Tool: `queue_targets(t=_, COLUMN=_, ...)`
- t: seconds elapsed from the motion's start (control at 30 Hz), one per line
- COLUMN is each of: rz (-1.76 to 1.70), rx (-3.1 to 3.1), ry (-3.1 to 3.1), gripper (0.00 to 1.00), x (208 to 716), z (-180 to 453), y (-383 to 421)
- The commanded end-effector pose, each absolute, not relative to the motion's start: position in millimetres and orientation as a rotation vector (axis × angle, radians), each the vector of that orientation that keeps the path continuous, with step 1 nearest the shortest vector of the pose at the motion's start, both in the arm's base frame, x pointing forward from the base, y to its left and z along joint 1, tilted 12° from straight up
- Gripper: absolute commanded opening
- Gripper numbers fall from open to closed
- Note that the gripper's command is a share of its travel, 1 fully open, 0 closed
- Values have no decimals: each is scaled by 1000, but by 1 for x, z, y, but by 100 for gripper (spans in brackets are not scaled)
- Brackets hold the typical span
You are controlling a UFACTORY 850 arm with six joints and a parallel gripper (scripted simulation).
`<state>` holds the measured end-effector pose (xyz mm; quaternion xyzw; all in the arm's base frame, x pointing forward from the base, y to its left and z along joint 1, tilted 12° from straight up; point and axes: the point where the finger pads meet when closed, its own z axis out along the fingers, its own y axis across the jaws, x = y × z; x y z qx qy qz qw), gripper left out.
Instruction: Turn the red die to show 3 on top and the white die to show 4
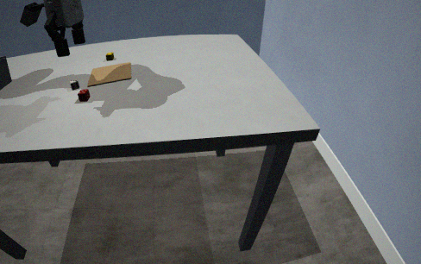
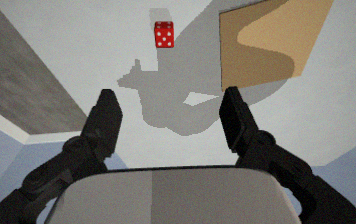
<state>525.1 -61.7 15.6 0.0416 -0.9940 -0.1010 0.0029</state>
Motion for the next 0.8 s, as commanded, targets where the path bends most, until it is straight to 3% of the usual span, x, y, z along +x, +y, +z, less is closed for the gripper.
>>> queue_targets(t=0.0, rz=-321, rx=131, ry=-3118, gripper=100, x=528, z=14, y=-68)
queue_targets(t=0.77, rz=-318, rx=-120, ry=-3103, gripper=100, x=528, z=12, y=-68)
